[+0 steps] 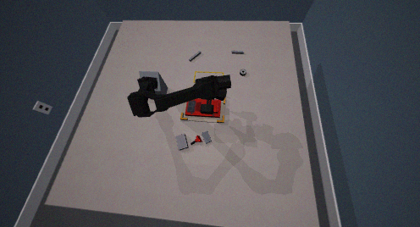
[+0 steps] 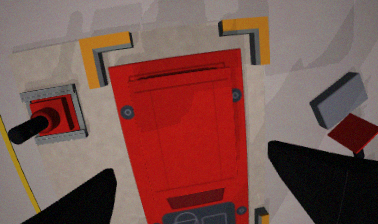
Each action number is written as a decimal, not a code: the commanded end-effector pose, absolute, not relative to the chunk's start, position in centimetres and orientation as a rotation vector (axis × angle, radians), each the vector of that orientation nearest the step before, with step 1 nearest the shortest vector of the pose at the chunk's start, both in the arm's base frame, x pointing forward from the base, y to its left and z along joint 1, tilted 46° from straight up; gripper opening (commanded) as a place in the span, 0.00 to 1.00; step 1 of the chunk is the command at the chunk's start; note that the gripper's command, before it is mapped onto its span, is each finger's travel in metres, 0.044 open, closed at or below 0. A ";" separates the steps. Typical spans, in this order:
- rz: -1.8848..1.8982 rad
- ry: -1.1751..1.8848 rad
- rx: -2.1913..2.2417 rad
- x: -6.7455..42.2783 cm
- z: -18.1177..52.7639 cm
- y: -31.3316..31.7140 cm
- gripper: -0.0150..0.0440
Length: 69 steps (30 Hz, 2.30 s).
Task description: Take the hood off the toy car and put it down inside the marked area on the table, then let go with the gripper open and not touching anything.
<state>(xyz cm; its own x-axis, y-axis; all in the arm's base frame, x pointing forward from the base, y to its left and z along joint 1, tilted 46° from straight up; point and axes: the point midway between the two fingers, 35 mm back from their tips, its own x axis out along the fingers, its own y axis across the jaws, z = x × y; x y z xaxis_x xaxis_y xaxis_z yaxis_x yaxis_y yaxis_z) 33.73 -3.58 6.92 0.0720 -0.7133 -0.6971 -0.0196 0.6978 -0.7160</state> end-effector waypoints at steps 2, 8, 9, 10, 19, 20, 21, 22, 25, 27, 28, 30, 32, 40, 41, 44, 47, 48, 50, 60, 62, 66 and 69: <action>-0.579 1.423 -0.660 33.7 6.5 -3.9 1.00; -0.579 1.423 -0.660 33.7 6.2 -4.3 1.00; -0.579 1.423 -0.660 33.7 6.1 -4.3 1.00; -0.579 1.423 -0.660 33.8 6.1 -4.4 1.00; -0.580 1.423 -0.660 33.8 5.6 -5.0 1.00; -0.580 1.423 -0.661 33.8 5.5 -5.0 1.00; -0.580 1.423 -0.661 33.8 5.5 -5.1 1.00; -0.580 1.423 -0.661 33.8 5.4 -5.1 1.00; -0.580 1.423 -0.661 33.8 5.3 -5.3 1.00; -0.580 1.423 -0.661 33.8 5.2 -5.5 1.00; -0.580 1.423 -0.661 33.8 5.1 -5.5 1.00; -0.581 1.423 -0.661 33.8 5.0 -5.7 1.00; -0.581 1.422 -0.661 33.8 4.9 -5.8 1.00; -0.581 1.422 -0.662 33.8 4.7 -6.1 1.00; -0.581 1.422 -0.662 33.8 4.7 -6.1 1.00; -0.581 1.422 -0.662 33.8 4.6 -6.2 1.00; -0.581 1.422 -0.662 33.8 4.5 -6.3 1.00; -0.581 1.422 -0.662 33.8 4.4 -6.4 1.00; -0.581 1.422 -0.662 33.8 4.4 -6.4 1.00; -0.581 1.422 -0.662 33.9 4.0 -6.8 1.00; -0.582 1.422 -0.662 33.9 3.9 -6.9 1.00; -0.582 1.422 -0.662 33.9 3.8 -7.0 1.00; -0.582 1.422 -0.662 33.9 3.7 -7.1 1.00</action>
